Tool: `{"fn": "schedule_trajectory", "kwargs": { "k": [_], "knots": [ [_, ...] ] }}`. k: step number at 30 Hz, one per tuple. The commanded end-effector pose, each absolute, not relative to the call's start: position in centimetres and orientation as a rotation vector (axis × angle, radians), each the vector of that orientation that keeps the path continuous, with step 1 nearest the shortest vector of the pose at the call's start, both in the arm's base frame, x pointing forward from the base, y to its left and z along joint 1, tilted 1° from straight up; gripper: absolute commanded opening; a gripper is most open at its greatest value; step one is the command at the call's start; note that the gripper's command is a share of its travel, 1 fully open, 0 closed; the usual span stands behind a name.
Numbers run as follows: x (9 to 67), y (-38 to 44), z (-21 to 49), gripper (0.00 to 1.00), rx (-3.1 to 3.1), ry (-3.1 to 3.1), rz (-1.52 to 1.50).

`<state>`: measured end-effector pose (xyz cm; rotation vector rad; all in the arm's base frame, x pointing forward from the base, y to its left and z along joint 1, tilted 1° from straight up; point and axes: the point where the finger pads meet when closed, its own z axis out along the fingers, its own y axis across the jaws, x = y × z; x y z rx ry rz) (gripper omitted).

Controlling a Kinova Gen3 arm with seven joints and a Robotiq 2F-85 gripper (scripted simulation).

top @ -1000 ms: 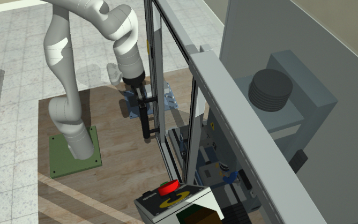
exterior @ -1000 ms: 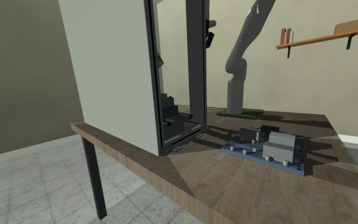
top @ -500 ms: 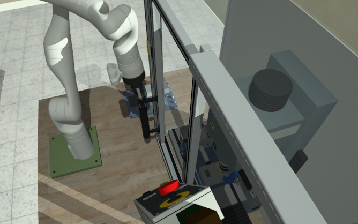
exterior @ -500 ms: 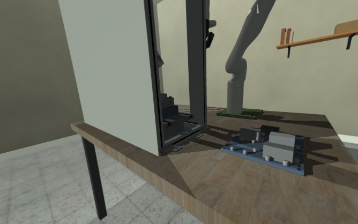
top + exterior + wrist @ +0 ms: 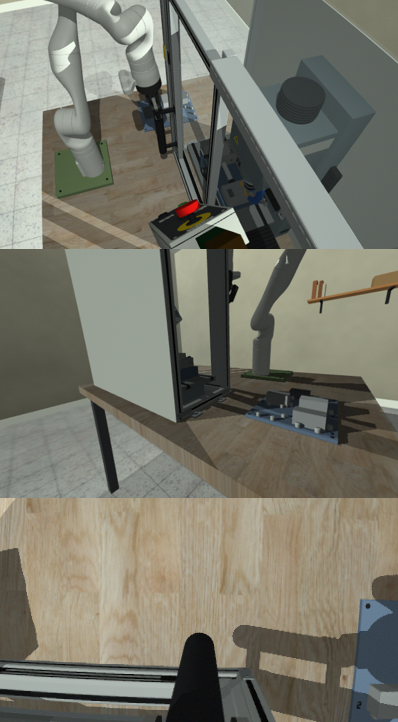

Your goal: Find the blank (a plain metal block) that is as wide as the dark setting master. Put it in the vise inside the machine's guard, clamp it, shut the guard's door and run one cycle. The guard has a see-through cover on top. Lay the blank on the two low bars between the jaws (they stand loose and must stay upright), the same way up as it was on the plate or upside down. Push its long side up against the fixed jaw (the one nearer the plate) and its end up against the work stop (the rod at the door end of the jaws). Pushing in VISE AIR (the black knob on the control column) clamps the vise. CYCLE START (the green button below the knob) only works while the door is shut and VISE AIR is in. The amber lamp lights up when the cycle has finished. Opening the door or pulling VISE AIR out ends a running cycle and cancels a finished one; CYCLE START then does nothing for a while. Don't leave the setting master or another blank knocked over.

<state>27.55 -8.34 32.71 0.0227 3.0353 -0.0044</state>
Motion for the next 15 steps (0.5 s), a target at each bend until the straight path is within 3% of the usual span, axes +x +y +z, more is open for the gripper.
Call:
{"fn": "schedule_trajectory", "kwargs": {
  "k": [1,15],
  "knots": [
    [27.58,-7.7,32.62,0.39,0.026,3.035,0.018],
    [27.58,-8.03,32.69,0.39,0.024,3.035,0.005]
  ]
}}
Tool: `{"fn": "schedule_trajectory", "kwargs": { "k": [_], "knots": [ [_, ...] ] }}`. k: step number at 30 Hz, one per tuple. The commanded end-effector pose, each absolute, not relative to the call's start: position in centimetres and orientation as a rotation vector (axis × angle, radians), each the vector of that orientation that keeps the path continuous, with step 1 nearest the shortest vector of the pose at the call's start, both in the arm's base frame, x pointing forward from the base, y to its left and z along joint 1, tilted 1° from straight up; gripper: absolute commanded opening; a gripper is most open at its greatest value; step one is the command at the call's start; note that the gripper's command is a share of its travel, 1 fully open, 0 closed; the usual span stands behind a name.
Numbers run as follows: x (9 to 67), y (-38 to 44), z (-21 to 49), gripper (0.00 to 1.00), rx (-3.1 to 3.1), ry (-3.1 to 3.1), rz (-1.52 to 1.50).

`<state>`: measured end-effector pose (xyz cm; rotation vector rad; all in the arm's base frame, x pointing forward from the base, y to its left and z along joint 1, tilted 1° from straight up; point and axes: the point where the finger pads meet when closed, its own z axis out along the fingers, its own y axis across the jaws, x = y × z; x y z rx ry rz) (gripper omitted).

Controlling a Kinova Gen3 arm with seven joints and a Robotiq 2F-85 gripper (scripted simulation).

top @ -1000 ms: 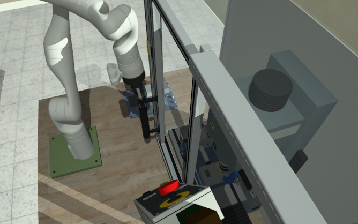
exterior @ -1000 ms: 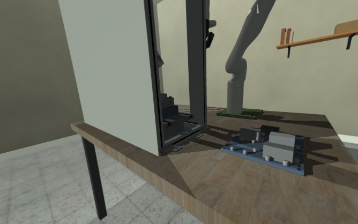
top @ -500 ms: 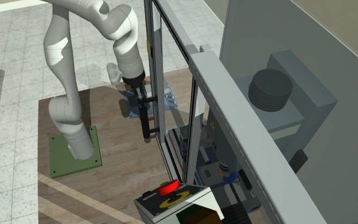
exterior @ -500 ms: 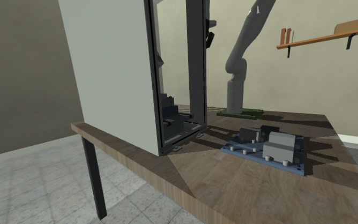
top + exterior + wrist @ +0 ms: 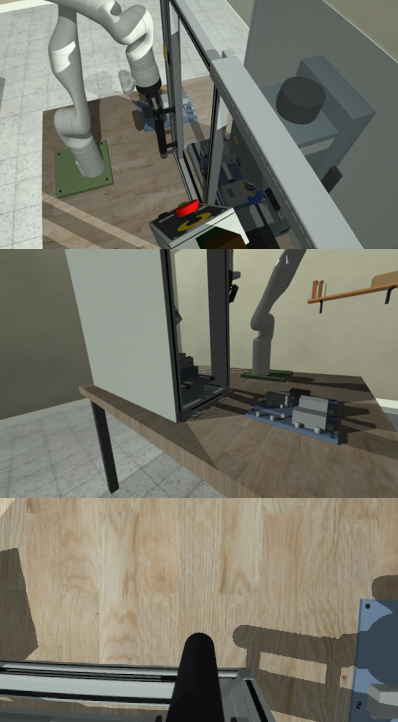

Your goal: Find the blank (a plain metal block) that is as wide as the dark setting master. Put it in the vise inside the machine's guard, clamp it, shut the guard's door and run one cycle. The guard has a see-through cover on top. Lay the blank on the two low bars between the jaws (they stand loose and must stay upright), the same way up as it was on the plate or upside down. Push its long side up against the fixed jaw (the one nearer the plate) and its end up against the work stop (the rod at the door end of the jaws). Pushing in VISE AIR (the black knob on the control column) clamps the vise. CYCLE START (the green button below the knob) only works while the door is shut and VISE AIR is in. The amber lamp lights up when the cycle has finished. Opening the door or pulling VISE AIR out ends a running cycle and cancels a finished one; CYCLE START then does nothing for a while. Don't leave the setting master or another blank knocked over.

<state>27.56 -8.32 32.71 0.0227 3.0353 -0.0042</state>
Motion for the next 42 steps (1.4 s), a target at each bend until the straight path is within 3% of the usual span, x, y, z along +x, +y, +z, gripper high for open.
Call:
{"fn": "schedule_trajectory", "kwargs": {
  "k": [1,42],
  "knots": [
    [27.58,-7.89,32.67,0.39,0.024,3.035,0.009],
    [27.58,-7.5,32.62,0.39,0.026,3.035,0.018]
  ]
}}
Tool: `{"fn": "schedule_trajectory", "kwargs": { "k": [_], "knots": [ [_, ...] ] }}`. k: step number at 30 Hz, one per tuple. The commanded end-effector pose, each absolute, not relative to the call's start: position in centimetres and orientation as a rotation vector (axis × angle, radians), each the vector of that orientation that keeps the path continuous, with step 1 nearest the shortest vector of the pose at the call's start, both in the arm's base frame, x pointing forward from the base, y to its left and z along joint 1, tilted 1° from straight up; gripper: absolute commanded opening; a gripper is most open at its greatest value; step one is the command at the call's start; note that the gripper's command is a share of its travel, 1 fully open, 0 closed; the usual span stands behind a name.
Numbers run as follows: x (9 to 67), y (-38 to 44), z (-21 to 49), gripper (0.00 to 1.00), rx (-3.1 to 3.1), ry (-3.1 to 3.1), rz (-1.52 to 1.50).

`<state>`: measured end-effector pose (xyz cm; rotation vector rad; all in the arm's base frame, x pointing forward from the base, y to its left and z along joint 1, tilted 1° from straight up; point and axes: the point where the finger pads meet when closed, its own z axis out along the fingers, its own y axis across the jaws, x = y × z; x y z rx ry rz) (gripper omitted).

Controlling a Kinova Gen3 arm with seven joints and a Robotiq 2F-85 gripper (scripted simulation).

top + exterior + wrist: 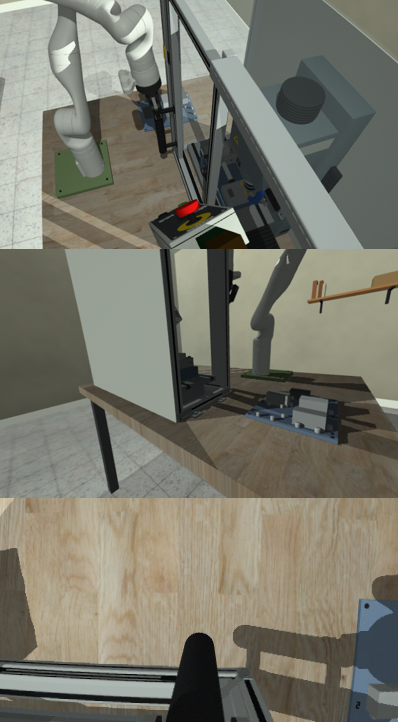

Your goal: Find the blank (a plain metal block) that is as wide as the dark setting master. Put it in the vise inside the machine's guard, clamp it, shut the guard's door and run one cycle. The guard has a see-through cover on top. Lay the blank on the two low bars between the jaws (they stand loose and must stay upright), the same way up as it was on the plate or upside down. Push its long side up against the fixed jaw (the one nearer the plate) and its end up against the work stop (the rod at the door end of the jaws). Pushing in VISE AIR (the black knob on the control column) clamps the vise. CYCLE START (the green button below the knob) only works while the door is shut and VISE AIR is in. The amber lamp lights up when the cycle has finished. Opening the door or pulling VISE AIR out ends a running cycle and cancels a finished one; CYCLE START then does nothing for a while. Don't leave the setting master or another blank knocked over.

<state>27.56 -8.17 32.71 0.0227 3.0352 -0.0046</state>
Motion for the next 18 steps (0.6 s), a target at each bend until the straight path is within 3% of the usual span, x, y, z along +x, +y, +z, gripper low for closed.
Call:
{"fn": "schedule_trajectory", "kwargs": {
  "k": [1,18],
  "knots": [
    [27.58,-7.5,32.62,0.39,0.026,3.035,0.018],
    [27.58,-7.5,32.62,0.39,0.026,3.035,0.018]
  ]
}}
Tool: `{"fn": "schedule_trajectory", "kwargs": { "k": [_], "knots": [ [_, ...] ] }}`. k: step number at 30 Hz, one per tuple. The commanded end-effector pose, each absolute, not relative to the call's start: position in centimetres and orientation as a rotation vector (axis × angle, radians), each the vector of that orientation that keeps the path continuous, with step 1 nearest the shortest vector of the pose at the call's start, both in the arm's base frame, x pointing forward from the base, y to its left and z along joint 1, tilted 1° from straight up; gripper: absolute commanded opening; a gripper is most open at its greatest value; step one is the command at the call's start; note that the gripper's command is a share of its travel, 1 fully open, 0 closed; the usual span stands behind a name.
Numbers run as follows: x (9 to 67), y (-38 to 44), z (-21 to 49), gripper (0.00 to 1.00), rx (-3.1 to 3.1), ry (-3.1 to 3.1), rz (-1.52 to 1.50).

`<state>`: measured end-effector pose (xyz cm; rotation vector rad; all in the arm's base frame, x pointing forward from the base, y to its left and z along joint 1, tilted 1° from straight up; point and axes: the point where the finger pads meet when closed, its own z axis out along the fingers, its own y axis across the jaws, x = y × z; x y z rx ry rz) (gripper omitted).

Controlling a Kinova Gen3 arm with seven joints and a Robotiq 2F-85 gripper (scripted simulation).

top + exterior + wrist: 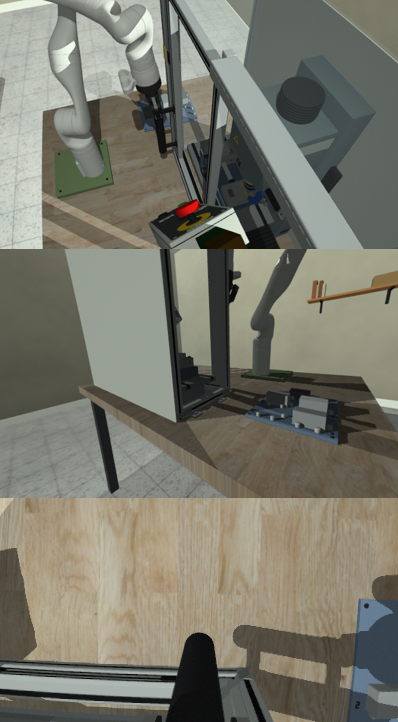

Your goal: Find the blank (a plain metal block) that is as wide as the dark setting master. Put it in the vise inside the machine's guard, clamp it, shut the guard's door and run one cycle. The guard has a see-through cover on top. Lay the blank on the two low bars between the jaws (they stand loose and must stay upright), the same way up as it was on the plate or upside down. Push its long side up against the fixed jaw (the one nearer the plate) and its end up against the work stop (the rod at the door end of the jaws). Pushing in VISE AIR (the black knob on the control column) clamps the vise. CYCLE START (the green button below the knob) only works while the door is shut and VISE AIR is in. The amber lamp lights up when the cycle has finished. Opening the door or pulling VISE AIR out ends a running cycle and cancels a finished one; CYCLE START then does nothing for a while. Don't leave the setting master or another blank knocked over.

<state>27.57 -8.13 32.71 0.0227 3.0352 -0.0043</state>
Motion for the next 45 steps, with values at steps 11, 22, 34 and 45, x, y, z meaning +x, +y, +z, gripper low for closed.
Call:
{"fn": "schedule_trajectory", "kwargs": {
  "k": [11,22,34,45],
  "knots": [
    [27.59,-7.4,32.63,0.39,0.026,3.035,0.018],
    [27.59,-7.4,32.63,0.39,0.026,3.035,0.018],
    [27.59,-8.04,32.74,0.8,0.022,3.034,-0.004],
    [27.59,-8.04,32.74,0.8,0.022,3.034,-0.004]
  ]
}}
